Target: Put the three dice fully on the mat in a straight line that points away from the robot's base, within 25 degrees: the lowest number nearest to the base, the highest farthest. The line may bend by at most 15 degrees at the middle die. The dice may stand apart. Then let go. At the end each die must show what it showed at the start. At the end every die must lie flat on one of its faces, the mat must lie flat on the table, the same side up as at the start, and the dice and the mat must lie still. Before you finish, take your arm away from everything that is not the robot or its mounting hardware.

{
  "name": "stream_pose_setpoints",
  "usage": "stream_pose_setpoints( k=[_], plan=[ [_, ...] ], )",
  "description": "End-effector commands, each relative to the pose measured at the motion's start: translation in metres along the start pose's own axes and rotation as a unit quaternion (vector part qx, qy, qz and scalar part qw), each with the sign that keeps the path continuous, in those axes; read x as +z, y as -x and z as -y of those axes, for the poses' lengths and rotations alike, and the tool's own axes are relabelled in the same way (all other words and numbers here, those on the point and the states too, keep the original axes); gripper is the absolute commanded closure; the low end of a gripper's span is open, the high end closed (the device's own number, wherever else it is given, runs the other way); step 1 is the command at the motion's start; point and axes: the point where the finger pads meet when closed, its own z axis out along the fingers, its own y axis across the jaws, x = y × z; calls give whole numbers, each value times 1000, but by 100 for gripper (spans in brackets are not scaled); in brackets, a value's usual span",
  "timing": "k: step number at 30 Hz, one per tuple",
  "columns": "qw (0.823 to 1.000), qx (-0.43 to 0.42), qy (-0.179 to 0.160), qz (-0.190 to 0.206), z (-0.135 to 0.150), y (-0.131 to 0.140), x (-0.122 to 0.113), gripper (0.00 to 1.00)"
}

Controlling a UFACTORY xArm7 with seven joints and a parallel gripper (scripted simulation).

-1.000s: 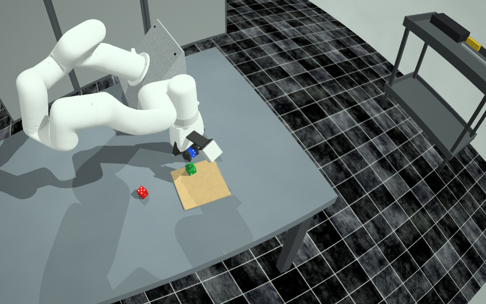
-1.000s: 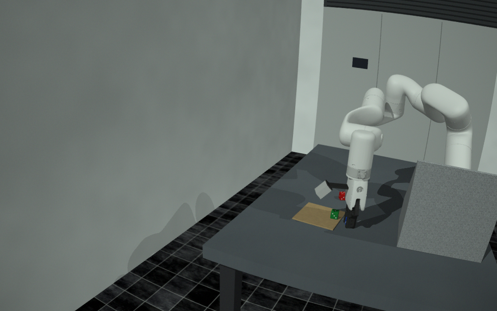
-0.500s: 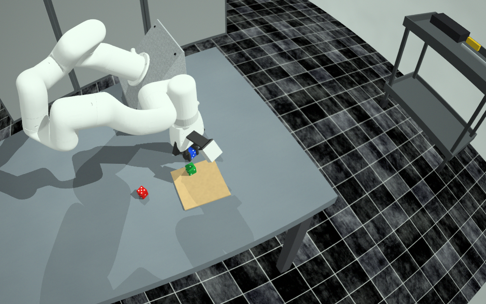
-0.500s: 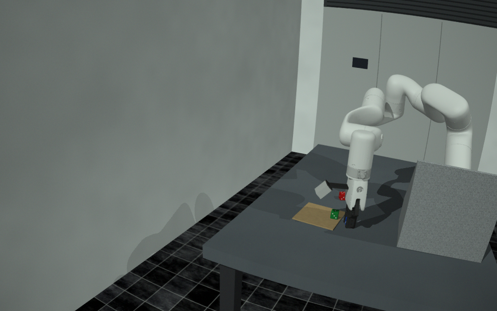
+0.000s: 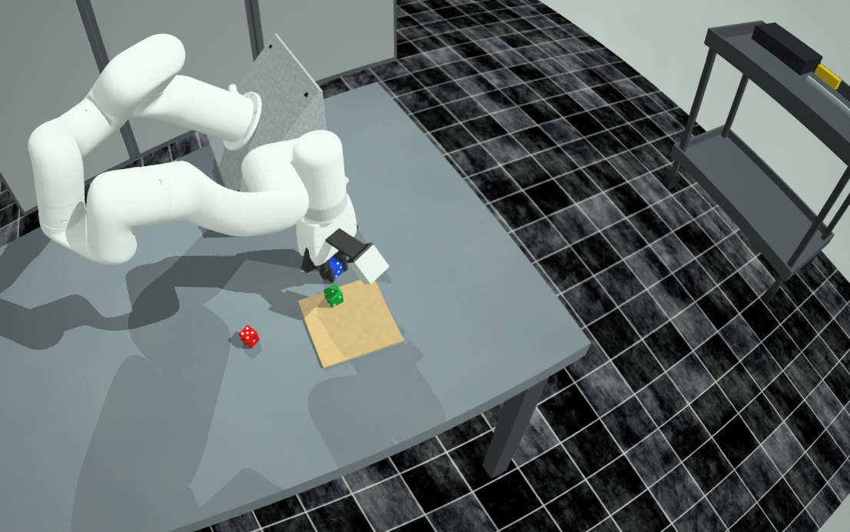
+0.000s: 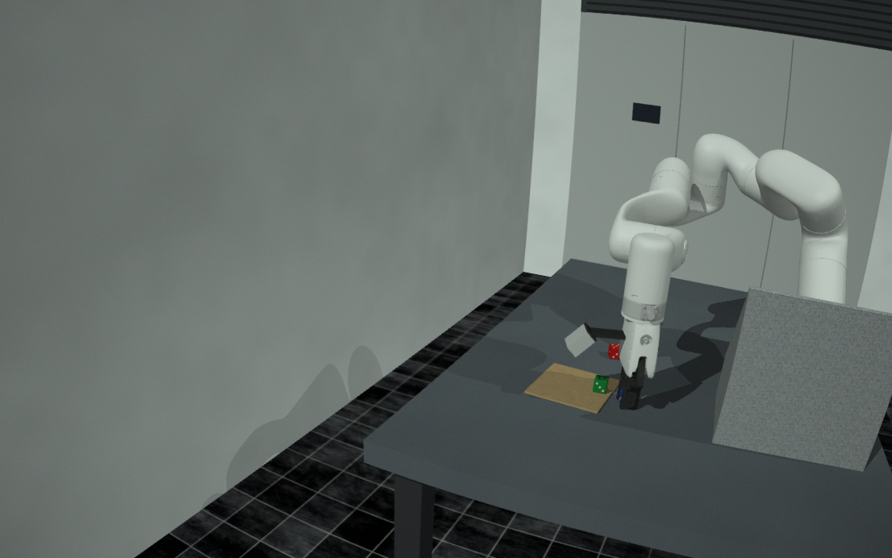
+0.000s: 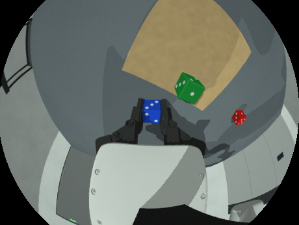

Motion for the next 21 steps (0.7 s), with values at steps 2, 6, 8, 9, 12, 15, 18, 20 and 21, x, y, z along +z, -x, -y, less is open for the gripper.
stream_pose_setpoints(
  k=[2, 6, 8, 9, 12, 15, 18, 20, 21],
  plan=[
    [1000, 0, 0, -2, 1, -1, -2, 79],
    [1000, 0, 0, -2, 1, -1, -5, 79],
    [1000, 0, 0, -2, 1, -1, -12, 79],
    [1000, 0, 0, -2, 1, -1, -17, 79],
    [1000, 0, 0, -2, 1, -1, -37, 79],
    [1000, 0, 0, -2, 1, -1, -44, 79],
    [1000, 0, 0, -2, 0, -1, -67, 79],
    [1000, 0, 0, -2, 0, -1, -81, 79],
    [1000, 0, 0, -2, 0, -1, -87, 79]
  ],
)
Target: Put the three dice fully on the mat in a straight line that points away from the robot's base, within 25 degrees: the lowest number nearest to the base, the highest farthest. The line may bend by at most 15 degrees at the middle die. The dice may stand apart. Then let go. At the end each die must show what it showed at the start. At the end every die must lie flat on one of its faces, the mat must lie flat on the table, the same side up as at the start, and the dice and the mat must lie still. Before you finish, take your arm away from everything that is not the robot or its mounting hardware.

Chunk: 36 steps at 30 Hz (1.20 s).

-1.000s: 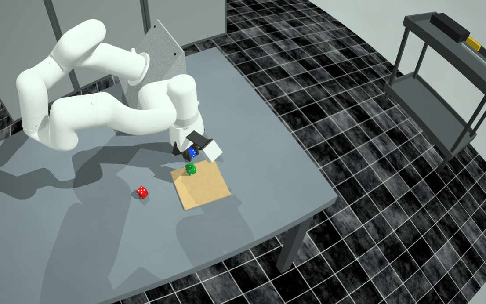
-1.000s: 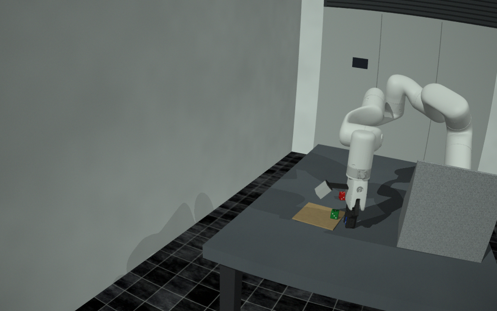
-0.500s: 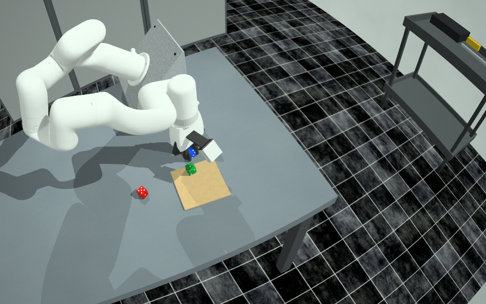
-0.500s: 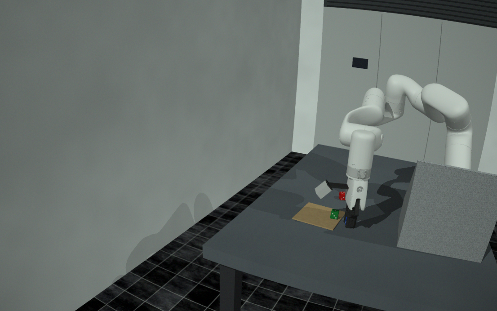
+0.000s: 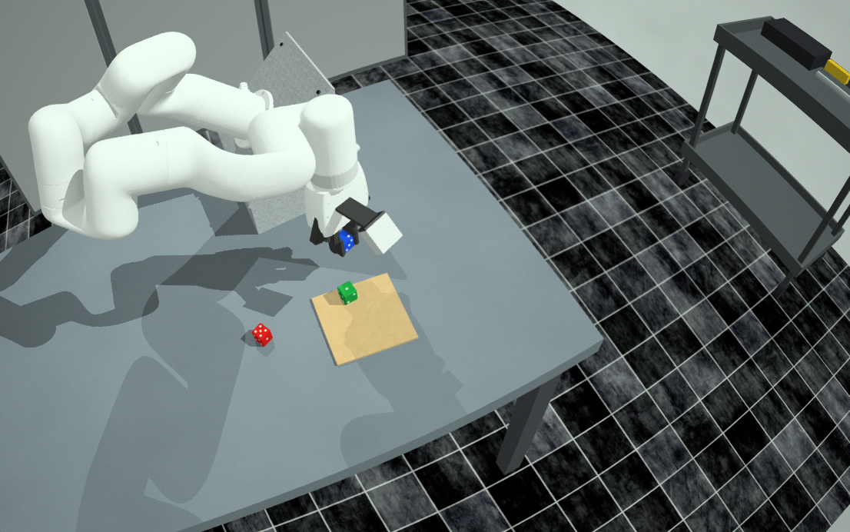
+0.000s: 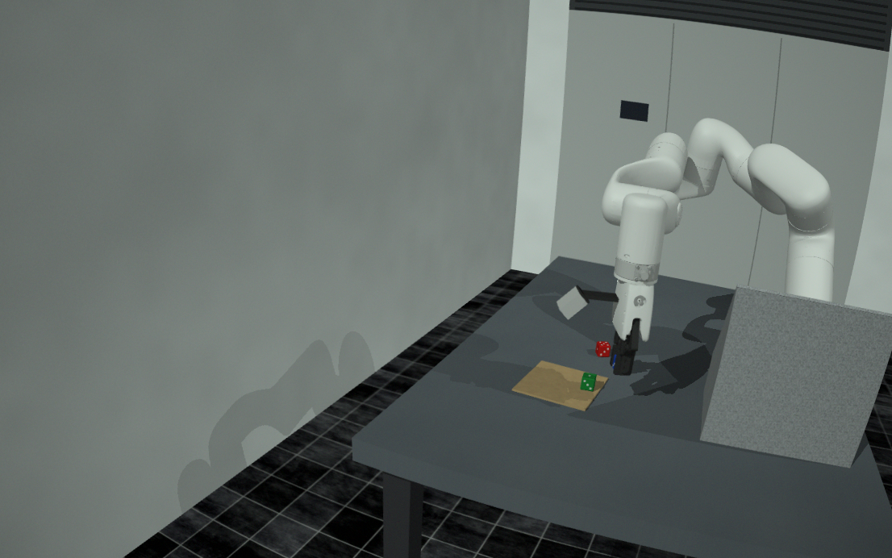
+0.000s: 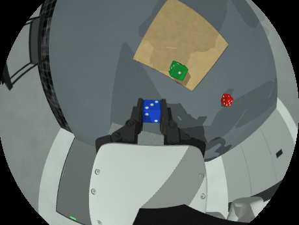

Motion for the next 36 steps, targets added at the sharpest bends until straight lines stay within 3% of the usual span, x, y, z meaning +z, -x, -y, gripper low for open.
stream_pose_setpoints(
  k=[1, 16, 18, 20, 25, 36],
  plan=[
    [1000, 0, -1, -1, 0, -1, -27, 79],
    [1000, 2, -1, -1, -1, -2, -38, 79],
    [1000, 31, -1, -1, -11, -21, -39, 79],
    [996, 88, -1, -1, -33, -56, -41, 79],
    [990, 143, 0, -1, -58, -88, -42, 79],
    [989, 145, 0, -1, -58, -89, -42, 79]
  ],
)
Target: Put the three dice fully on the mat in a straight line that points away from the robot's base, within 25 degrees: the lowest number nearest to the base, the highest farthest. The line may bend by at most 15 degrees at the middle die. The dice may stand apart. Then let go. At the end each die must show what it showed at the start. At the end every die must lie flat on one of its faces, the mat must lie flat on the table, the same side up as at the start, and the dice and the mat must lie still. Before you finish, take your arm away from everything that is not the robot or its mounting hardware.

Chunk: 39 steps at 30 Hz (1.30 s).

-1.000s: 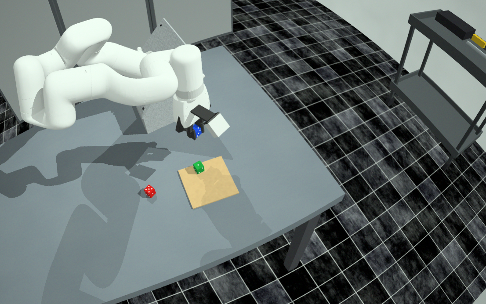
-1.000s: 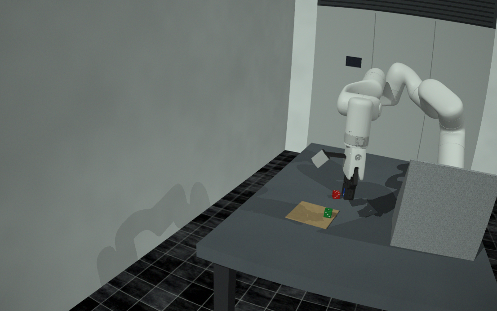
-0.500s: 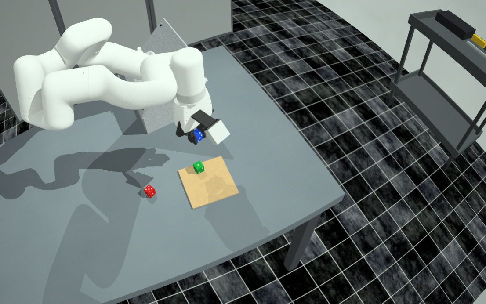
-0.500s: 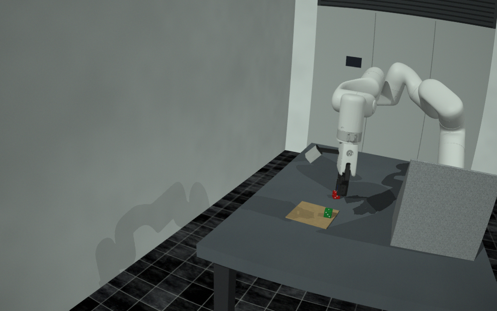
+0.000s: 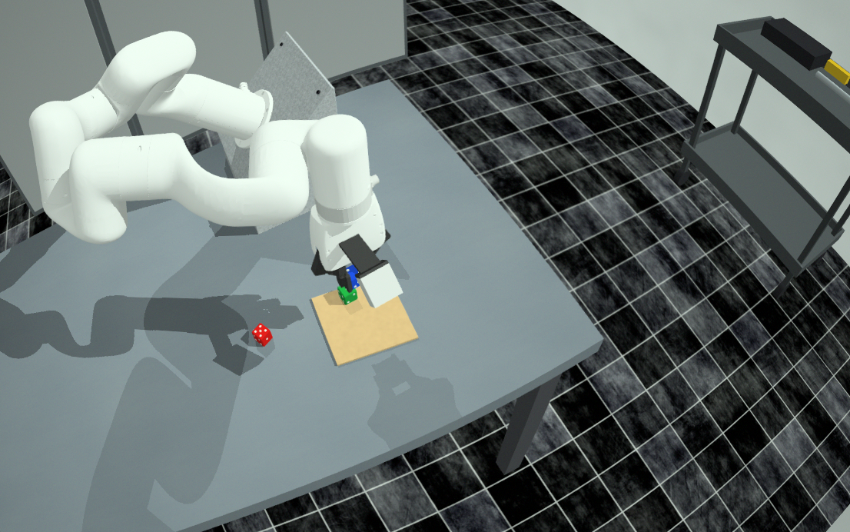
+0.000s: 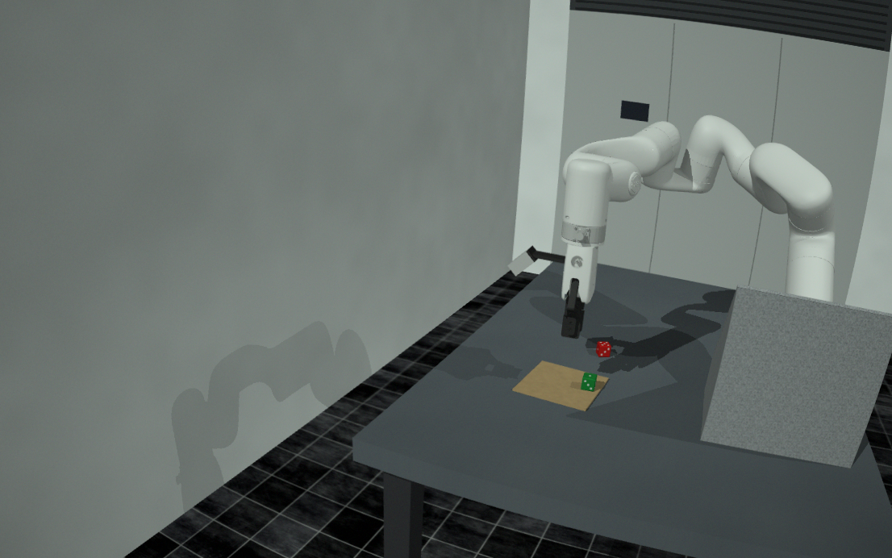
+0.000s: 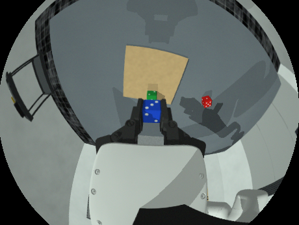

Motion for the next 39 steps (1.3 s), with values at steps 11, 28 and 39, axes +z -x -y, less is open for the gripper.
stream_pose_setpoints(
  k=[11, 28, 39],
  plan=[
    [1000, 1, -1, -2, 0, -2, 5, 79],
    [1000, 1, -1, -2, 1, -3, 69, 79],
    [1000, 1, -1, -2, 2, -4, 93, 79]
  ],
)
